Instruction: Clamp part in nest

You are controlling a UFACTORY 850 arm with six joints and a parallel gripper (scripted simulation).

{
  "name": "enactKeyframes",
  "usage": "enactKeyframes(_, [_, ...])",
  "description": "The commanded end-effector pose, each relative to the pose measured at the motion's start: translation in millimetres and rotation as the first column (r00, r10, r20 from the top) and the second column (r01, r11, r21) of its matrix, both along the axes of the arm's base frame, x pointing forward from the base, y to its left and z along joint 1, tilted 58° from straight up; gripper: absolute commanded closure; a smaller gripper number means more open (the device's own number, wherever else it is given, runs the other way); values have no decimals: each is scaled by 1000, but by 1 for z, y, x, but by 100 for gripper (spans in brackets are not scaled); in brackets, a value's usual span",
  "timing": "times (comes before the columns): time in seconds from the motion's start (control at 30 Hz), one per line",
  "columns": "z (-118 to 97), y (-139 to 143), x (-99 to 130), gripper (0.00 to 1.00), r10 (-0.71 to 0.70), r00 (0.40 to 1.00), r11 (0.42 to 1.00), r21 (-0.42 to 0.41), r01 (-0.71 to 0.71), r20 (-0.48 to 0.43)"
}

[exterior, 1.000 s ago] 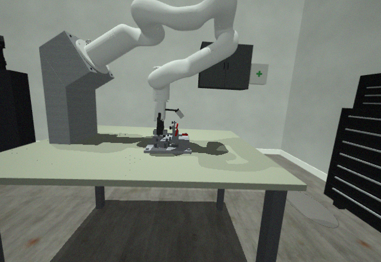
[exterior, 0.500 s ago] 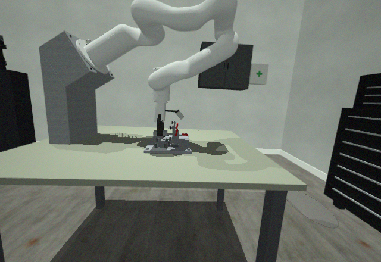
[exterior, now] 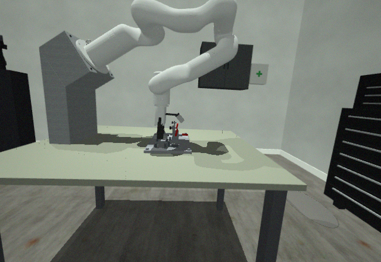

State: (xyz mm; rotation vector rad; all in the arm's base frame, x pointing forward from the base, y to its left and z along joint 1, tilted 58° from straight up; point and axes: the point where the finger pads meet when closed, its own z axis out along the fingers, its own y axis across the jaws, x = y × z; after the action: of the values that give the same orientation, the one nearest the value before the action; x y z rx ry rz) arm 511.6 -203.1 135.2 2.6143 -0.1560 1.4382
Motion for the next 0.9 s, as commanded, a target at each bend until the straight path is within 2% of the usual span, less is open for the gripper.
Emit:
enactKeyframes(0.0, [-3, -1, 5, 100, 0, 1000, 1000, 0, 0, 0])
enactKeyframes(0.33, [-9, -4, 18, 100, 0, 1000, 1000, 0, 0, 0])
enactKeyframes(0.87, [-14, -6, 27, 100, 0, 1000, 1000, 0, 0, 0])
